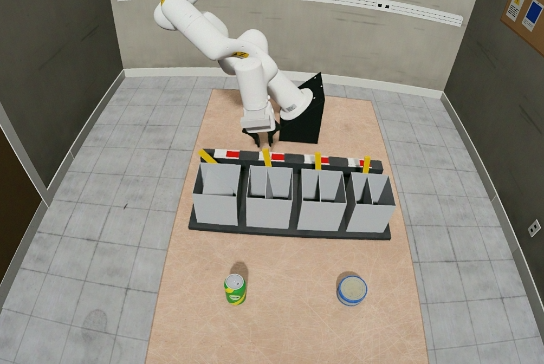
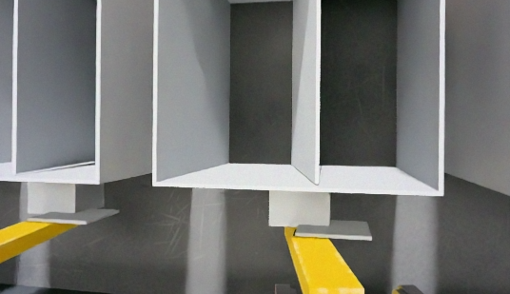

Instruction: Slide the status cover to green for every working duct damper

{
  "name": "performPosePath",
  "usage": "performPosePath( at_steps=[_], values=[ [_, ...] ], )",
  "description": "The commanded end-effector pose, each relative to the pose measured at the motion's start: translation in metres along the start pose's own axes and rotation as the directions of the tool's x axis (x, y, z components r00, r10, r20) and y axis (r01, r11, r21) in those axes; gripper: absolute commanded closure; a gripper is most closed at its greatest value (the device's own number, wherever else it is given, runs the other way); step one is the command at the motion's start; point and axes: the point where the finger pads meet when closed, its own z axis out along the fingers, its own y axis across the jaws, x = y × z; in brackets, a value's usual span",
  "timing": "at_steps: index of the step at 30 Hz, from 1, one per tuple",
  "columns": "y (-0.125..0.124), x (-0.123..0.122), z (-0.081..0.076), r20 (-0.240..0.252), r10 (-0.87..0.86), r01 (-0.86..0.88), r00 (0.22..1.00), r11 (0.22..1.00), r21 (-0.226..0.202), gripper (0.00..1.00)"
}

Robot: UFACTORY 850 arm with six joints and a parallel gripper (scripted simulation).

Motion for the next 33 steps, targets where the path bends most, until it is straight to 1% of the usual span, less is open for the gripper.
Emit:
performPosePath(
  at_steps=[1, 8, 10, 25, 27, 33],
  values=[
    [0.000, 0.001, 0.004, -0.001, 0.000, 0.000, 1.000, 1.000, 0.001, 0.61],
    [0.000, 0.001, 0.018, -0.001, 0.000, 0.000, 1.000, 1.000, 0.001, 0.61],
    [0.000, 0.001, 0.018, -0.001, 0.000, 0.000, 1.000, 1.000, 0.001, 0.61],
    [0.002, 0.001, 0.052, -0.001, 0.000, 0.000, 1.000, 1.000, 0.000, 0.61],
    [0.002, 0.001, 0.052, -0.001, 0.000, 0.000, 1.000, 1.000, 0.000, 0.61],
    [0.002, 0.000, 0.063, -0.001, 0.000, 0.000, 1.000, 1.000, 0.000, 0.61]
  ],
)
